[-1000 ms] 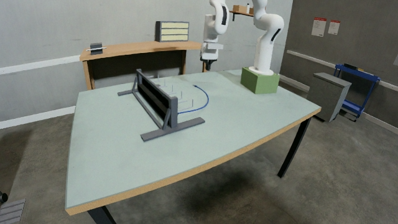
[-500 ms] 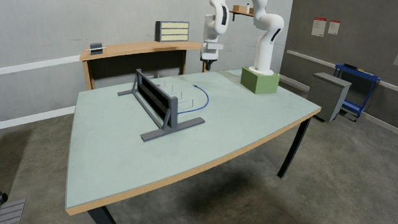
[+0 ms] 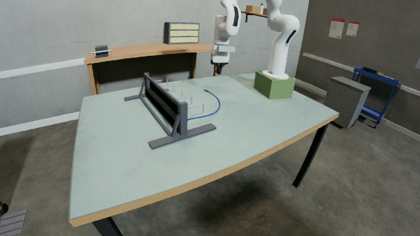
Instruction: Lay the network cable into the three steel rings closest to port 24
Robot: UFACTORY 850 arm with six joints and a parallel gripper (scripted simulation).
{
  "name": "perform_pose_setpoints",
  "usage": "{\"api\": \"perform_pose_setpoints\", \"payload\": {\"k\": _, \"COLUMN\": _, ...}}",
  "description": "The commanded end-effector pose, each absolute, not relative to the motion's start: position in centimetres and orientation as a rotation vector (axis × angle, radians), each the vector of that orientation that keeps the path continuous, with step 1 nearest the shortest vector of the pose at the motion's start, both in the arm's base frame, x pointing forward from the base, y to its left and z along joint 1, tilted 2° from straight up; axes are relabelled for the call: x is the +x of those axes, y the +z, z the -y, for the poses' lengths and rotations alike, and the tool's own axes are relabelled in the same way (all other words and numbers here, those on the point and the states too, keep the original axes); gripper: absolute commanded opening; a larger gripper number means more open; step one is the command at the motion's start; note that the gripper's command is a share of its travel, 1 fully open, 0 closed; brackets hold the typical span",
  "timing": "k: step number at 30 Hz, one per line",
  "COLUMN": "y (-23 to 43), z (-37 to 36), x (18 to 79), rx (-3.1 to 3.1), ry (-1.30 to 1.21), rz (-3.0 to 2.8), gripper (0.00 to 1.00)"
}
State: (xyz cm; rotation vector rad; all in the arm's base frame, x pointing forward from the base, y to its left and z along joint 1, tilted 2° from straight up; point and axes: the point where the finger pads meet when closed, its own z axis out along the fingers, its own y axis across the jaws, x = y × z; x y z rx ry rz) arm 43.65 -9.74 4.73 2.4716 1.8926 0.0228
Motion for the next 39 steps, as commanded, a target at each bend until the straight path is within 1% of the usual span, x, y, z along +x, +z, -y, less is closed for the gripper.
{"api": "perform_pose_setpoints", "payload": {"k": 1, "y": 4.76, "z": 9.96, "x": 43.85, "rx": 2.459, "ry": 0.027, "rz": -1.91, "gripper": 0.0}}
{"api": "perform_pose_setpoints", "payload": {"k": 2, "y": 4.76, "z": 9.96, "x": 43.85, "rx": 2.459, "ry": 0.027, "rz": -1.91, "gripper": 0.35}}
{"api": "perform_pose_setpoints", "payload": {"k": 39, "y": 4.68, "z": 9.96, "x": 43.85, "rx": 2.459, "ry": 0.027, "rz": -1.91, "gripper": 0.35}}
